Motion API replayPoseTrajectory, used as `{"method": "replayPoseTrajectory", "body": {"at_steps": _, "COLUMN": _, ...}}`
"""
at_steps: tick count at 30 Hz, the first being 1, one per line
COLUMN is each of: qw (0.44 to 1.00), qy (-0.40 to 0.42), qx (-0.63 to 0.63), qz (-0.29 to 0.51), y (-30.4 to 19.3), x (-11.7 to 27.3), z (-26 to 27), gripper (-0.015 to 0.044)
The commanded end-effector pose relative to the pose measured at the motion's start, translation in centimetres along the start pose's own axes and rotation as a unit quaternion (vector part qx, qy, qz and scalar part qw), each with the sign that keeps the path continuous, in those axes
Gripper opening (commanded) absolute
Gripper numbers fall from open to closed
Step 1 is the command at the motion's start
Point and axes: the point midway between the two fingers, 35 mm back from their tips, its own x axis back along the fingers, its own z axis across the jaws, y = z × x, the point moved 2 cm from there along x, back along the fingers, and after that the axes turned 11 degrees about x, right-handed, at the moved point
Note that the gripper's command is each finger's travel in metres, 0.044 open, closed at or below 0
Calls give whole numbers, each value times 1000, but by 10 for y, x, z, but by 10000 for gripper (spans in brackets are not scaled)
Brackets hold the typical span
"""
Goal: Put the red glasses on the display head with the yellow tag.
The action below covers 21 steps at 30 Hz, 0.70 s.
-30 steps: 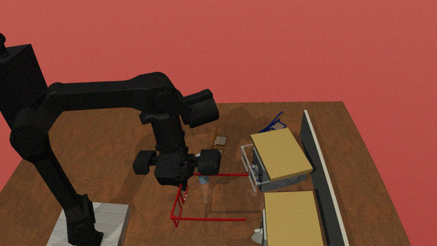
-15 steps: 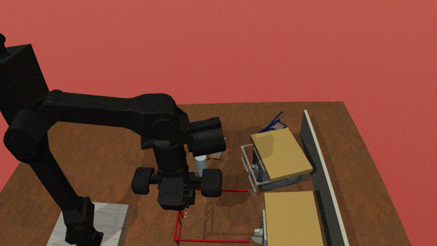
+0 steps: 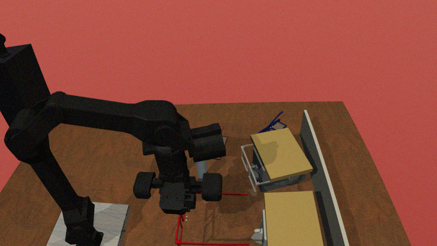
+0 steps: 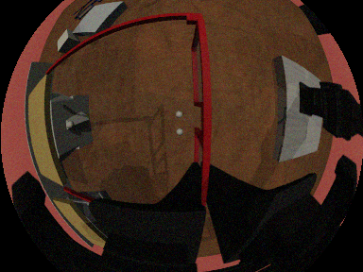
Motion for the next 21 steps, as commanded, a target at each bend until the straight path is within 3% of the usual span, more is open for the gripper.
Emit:
{"method": "replayPoseTrajectory", "body": {"at_steps": 1, "qw": 1000, "qy": -3, "qx": -1, "qz": -4, "y": 0, "x": -6, "z": -1, "gripper": 0}}
{"method": "replayPoseTrajectory", "body": {"at_steps": 21, "qw": 1000, "qy": -3, "qx": -1, "qz": -4, "y": -1, "x": -24, "z": -1, "gripper": 0}}
